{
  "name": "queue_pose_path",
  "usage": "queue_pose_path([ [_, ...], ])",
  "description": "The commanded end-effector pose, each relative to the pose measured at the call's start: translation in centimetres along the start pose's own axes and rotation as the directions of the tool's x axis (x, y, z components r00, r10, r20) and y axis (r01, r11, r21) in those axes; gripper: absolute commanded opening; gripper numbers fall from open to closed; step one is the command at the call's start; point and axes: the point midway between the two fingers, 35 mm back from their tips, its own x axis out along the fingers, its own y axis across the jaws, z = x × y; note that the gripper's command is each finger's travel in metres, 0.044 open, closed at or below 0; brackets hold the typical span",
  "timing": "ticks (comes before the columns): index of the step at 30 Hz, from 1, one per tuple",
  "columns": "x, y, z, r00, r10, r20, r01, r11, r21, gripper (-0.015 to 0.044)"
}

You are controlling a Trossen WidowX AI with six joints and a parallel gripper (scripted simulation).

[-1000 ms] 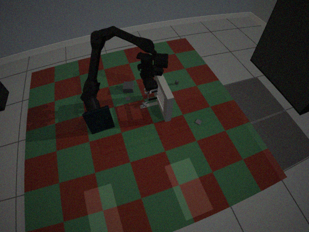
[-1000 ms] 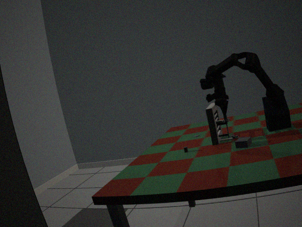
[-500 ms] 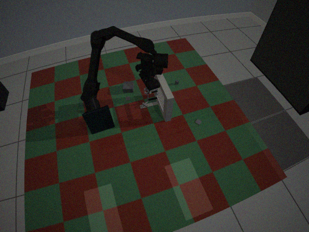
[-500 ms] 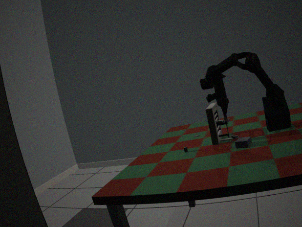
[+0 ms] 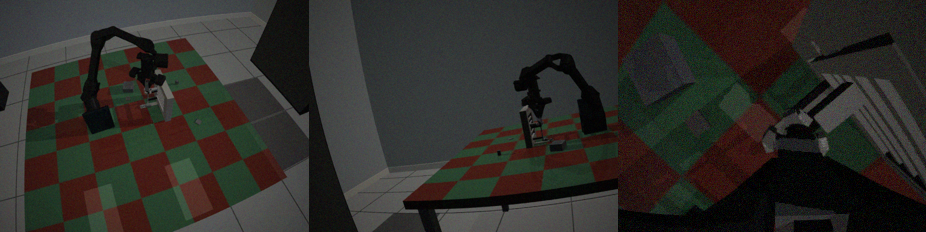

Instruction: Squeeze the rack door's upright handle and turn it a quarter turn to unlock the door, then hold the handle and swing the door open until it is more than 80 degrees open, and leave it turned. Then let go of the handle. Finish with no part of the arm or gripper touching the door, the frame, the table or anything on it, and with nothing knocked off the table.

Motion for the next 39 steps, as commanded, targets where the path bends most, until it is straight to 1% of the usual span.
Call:
queue_pose_path([
  [1, 0.02, 0.01, 0.03, 1.0, 0.0, 0.001, 0.001, 0.982, -0.188, 0.0016],
  [5, 0.02, 0.01, 0.03, 1.0, 0.0, 0.001, 0.001, 0.926, -0.377, 0.0016],
  [9, 0.02, 0.01, 0.03, 1.0, 0.0, 0.001, 0.001, 0.835, -0.551, 0.0016],
  [14, 0.02, 0.01, 0.03, 1.0, 0.0, 0.001, 0.001, 0.675, -0.738, 0.0016],
  [18, 0.02, 0.01, 0.03, 1.0, 0.0, 0.001, 0.001, 0.525, -0.851, 0.0016],
  [20, 0.02, 0.01, 0.03, 1.0, 0.0, 0.001, 0.001, 0.497, -0.868, 0.0016],
  [39, 0.02, 0.01, 0.03, 1.0, 0.0, 0.001, 0.001, 0.497, -0.868, 0.0016],
])
